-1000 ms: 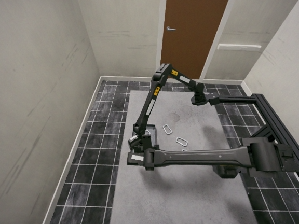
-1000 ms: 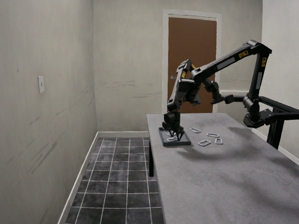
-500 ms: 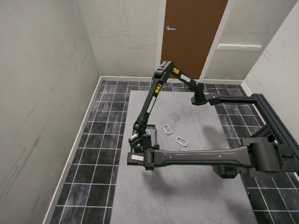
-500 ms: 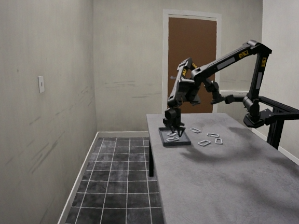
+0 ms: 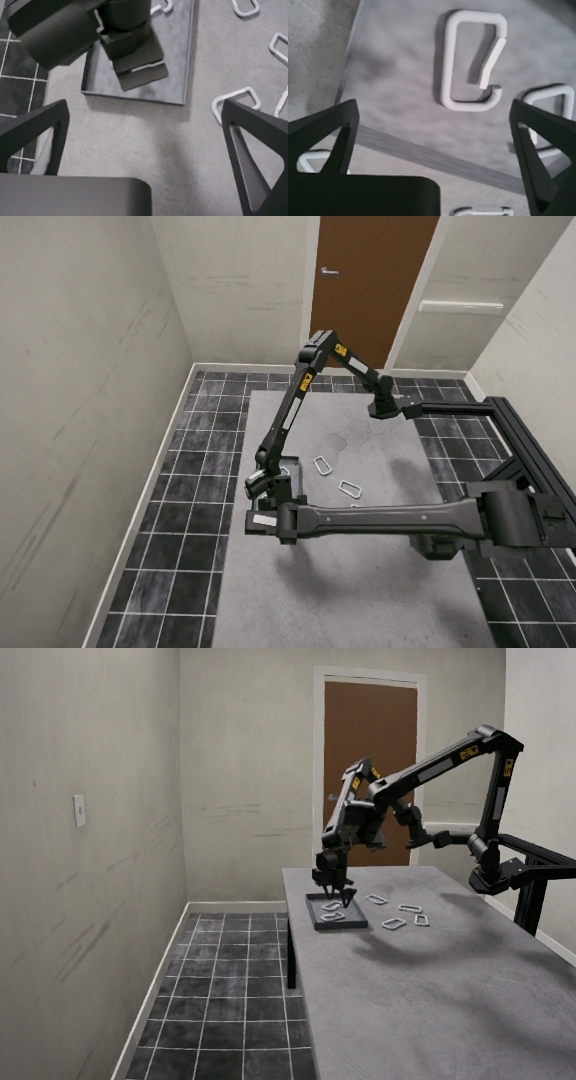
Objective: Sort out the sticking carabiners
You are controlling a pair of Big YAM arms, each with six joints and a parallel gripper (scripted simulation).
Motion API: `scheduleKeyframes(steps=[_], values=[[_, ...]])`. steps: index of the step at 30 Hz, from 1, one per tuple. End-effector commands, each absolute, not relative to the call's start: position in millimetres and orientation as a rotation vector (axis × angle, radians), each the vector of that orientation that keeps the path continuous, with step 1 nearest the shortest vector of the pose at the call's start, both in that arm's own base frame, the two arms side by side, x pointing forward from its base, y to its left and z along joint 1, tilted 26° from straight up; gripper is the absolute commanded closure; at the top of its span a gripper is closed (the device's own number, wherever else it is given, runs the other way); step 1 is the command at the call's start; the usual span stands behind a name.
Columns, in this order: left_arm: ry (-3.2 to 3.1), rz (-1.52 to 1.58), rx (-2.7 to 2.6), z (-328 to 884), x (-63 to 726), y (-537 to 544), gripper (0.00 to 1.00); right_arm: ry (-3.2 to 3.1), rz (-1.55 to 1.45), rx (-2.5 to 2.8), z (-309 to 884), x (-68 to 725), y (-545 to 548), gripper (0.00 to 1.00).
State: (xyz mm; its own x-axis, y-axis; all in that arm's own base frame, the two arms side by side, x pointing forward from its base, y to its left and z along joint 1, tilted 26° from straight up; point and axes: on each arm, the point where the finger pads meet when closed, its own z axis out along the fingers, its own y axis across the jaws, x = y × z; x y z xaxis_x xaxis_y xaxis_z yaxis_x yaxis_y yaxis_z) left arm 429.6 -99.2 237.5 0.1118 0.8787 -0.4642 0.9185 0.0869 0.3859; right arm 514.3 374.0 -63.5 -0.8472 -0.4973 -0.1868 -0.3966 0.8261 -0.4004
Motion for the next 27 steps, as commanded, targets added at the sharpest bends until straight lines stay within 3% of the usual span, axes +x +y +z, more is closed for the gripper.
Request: scheduleKeyframes(steps=[1, 27], values=[[1.742, -0.063, 1.761, 252, 438, -100, 0.0, 2.663, -0.474, -0.707, -43, 522, 369, 0.0], [1.742, -0.063, 1.761, 252, 438, -100, 0.0, 2.128, -0.24, -0.827, 12, 484, 300, 0.0]])
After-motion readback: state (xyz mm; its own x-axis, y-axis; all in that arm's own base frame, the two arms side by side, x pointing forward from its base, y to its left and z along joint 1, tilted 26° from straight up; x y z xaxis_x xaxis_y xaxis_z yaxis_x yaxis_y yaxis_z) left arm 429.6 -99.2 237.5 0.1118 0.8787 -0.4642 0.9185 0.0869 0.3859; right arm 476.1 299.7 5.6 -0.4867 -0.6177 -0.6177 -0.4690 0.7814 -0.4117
